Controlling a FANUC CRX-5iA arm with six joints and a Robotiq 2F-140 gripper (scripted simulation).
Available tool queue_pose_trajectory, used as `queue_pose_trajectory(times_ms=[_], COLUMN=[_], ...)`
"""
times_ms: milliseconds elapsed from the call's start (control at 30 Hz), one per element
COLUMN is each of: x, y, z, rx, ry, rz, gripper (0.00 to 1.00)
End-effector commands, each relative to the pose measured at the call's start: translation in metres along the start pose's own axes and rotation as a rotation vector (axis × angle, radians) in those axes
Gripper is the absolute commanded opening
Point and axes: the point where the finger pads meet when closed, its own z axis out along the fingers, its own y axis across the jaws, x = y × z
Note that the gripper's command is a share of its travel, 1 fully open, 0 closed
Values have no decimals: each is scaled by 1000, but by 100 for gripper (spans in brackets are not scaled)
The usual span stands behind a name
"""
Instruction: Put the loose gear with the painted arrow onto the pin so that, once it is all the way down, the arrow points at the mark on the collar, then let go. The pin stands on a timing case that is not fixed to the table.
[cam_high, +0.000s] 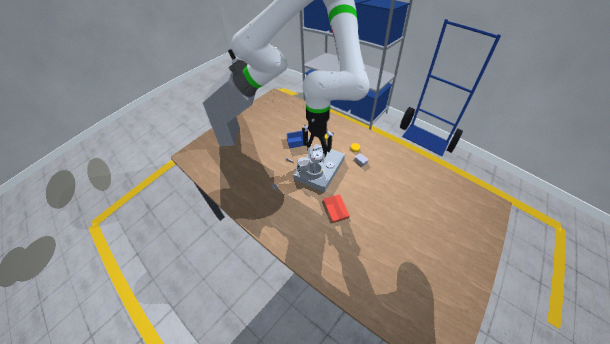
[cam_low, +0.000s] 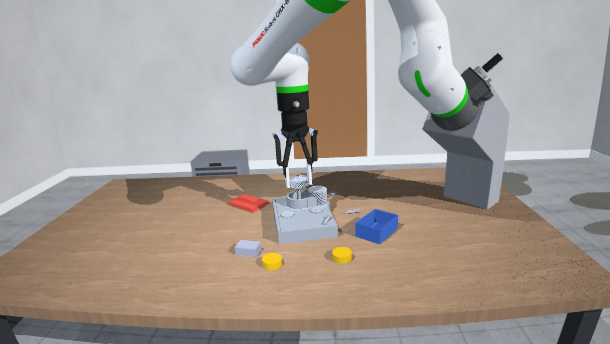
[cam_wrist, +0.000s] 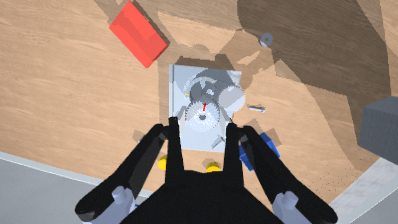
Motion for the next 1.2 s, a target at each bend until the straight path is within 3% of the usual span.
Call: queue_pose_trajectory(times_ms=[0, 367, 1167], x=[24, 25, 25], y=[3, 3, 3], z=[-3, -3, -3], rx=[11, 11, 11], ry=[-1, 1, 1], rz=[-50, -295, -300], gripper=[0, 0, 0])
